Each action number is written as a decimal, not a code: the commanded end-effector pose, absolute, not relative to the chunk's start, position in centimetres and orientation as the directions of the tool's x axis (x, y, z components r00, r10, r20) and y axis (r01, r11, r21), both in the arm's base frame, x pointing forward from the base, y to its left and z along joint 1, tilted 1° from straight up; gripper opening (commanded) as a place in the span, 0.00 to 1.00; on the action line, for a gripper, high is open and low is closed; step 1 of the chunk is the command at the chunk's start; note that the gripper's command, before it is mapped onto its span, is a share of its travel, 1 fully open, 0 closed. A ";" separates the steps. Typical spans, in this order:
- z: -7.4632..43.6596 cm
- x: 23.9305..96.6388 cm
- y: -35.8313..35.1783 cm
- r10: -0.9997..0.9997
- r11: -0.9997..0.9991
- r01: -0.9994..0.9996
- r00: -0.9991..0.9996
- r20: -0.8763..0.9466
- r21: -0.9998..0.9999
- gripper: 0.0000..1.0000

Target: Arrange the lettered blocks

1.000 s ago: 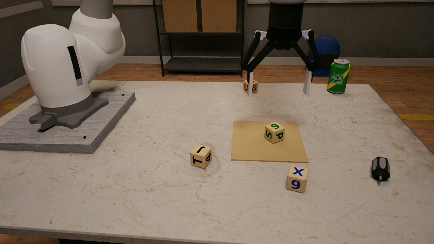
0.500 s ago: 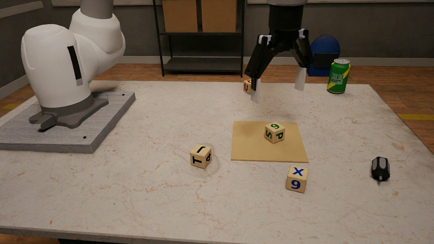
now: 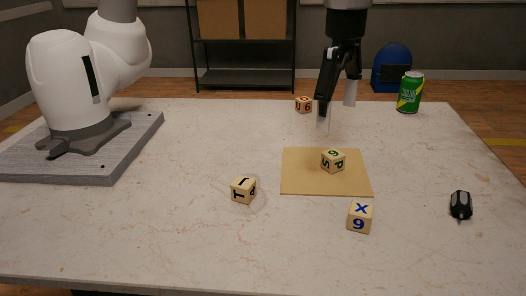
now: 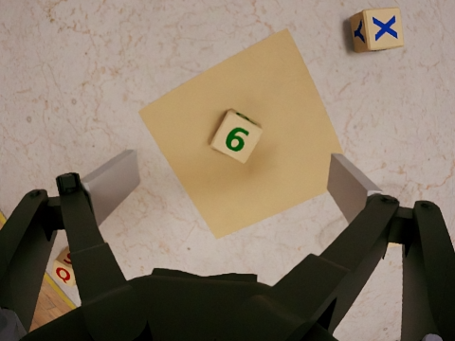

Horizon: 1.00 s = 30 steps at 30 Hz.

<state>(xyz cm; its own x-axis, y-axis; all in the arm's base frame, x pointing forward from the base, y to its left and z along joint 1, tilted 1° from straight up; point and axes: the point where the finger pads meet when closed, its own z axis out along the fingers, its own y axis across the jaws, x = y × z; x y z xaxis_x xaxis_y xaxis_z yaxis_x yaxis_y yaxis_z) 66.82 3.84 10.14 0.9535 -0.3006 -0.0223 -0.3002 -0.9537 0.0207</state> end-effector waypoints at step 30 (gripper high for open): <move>9.3 66.9 3.9 0.664 -0.748 0.664 0.747 -0.023 -0.012 1.00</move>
